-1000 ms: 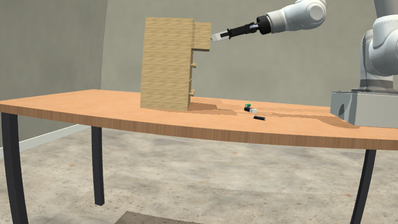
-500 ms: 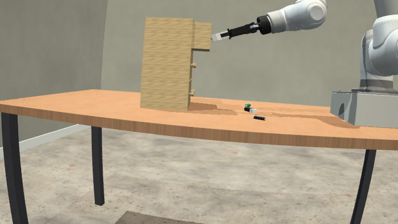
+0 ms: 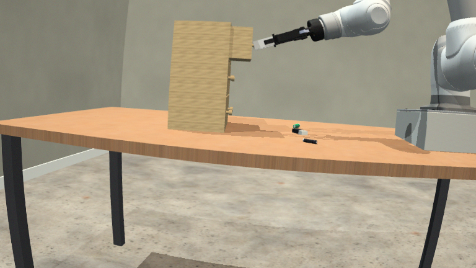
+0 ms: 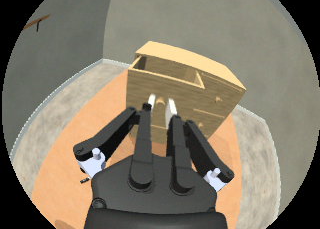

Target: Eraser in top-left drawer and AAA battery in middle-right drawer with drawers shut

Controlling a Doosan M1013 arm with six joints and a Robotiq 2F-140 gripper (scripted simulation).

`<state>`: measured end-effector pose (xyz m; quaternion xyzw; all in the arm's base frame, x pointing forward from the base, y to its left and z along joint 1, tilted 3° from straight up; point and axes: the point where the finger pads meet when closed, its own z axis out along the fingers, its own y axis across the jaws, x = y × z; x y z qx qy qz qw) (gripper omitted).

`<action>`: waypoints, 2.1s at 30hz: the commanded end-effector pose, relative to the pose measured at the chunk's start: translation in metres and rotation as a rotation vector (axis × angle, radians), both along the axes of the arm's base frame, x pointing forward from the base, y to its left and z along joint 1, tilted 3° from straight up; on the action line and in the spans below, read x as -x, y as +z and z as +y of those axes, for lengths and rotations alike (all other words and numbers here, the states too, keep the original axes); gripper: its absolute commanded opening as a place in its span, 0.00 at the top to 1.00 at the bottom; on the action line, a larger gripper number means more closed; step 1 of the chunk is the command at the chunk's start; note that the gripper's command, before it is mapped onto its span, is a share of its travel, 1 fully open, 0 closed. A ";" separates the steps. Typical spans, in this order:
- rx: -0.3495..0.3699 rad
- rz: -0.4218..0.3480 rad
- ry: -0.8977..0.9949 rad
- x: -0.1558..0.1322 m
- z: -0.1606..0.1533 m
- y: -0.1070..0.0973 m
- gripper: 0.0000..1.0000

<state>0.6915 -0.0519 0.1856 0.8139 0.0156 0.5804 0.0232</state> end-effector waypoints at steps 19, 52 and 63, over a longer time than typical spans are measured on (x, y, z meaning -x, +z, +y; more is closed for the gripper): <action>0.000 0.000 0.000 0.035 0.000 -0.001 0.80; 0.000 0.000 0.000 0.100 0.001 0.018 0.80; -0.001 0.015 0.000 0.101 0.002 0.019 0.80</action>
